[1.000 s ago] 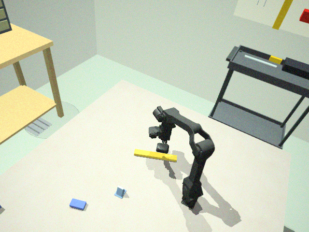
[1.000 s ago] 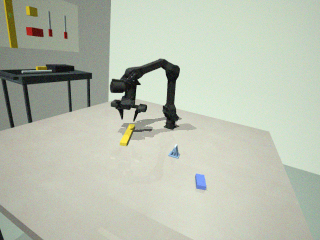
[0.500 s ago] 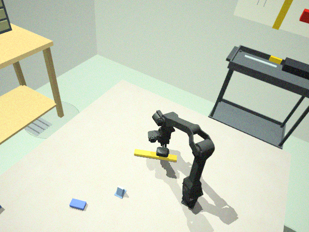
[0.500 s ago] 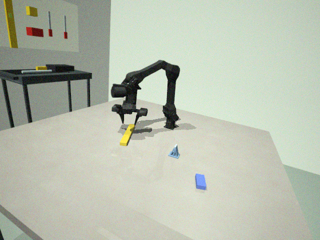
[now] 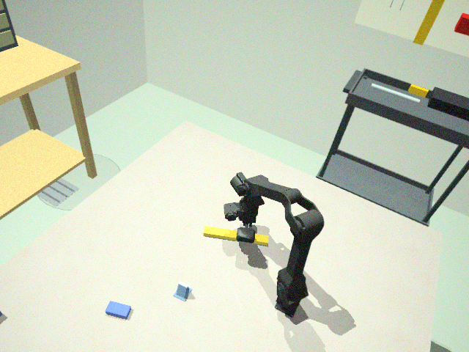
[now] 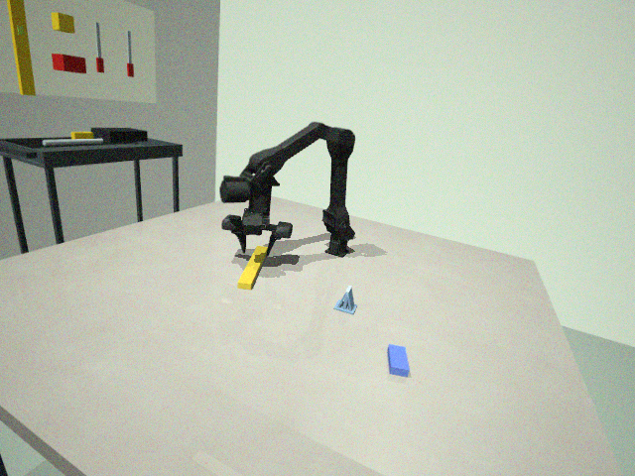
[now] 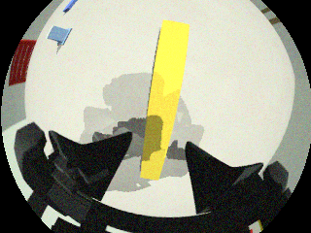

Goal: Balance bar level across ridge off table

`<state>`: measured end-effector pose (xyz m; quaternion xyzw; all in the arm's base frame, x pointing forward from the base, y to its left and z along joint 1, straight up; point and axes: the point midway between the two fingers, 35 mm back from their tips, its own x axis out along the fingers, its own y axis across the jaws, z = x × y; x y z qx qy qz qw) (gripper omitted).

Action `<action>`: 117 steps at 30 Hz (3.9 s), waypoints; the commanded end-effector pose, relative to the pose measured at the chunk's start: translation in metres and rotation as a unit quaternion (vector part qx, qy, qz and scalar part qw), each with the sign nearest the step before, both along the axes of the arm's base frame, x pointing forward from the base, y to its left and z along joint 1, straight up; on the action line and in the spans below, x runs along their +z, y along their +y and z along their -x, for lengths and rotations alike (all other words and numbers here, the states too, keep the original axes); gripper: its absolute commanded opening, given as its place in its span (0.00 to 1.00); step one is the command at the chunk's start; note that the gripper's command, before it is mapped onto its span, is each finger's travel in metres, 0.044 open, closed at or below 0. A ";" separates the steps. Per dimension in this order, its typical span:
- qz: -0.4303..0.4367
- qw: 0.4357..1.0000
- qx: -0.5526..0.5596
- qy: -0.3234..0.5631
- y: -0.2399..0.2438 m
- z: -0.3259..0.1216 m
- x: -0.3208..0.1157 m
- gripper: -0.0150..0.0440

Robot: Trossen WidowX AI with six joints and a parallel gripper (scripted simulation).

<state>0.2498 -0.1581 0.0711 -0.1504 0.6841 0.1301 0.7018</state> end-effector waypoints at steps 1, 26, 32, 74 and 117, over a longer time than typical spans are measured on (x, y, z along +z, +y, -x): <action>-0.004 1.000 0.002 0.003 0.001 0.001 -0.009 0.79; -0.004 1.000 0.002 0.003 0.001 0.001 -0.023 0.79; -0.002 1.000 0.000 0.004 0.001 0.001 -0.022 0.57; -0.003 1.000 0.002 0.003 0.000 0.000 0.057 0.25; -0.001 0.969 0.246 0.004 0.106 -0.046 0.081 0.25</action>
